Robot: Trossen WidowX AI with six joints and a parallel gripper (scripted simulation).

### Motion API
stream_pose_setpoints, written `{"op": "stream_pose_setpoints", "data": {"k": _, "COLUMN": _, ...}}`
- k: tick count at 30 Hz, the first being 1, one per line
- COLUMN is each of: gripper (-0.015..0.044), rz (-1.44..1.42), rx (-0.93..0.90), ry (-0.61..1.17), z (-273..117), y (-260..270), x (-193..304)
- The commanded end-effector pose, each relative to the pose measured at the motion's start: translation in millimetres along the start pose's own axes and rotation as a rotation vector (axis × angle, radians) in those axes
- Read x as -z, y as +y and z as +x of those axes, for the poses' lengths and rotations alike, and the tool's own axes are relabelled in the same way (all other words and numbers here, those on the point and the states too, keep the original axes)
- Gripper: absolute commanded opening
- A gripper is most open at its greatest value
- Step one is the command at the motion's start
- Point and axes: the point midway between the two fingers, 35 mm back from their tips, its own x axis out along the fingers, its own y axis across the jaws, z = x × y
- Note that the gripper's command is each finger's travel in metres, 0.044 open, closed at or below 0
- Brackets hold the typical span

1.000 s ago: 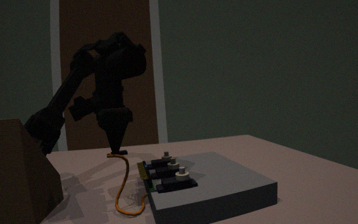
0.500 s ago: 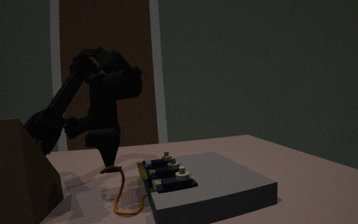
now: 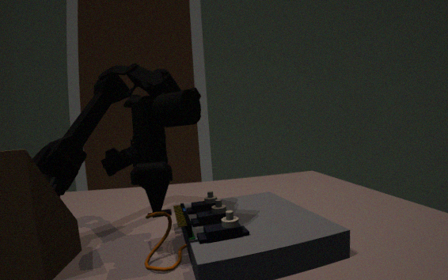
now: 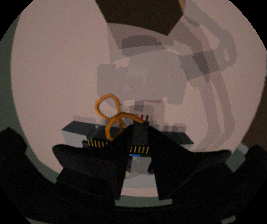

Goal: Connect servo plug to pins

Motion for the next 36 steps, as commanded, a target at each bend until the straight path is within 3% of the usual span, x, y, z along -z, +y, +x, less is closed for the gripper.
{"op": "stream_pose_setpoints", "data": {"k": 1, "gripper": 0.0, "rz": 0.009, "rx": 0.007, "ry": -0.003, "z": 1, "y": -1, "x": 3}}
{"op": "stream_pose_setpoints", "data": {"k": 36, "gripper": 0.0, "rz": 0.009, "rx": 0.007, "ry": -0.002, "z": 1, "y": 0, "x": 19}}
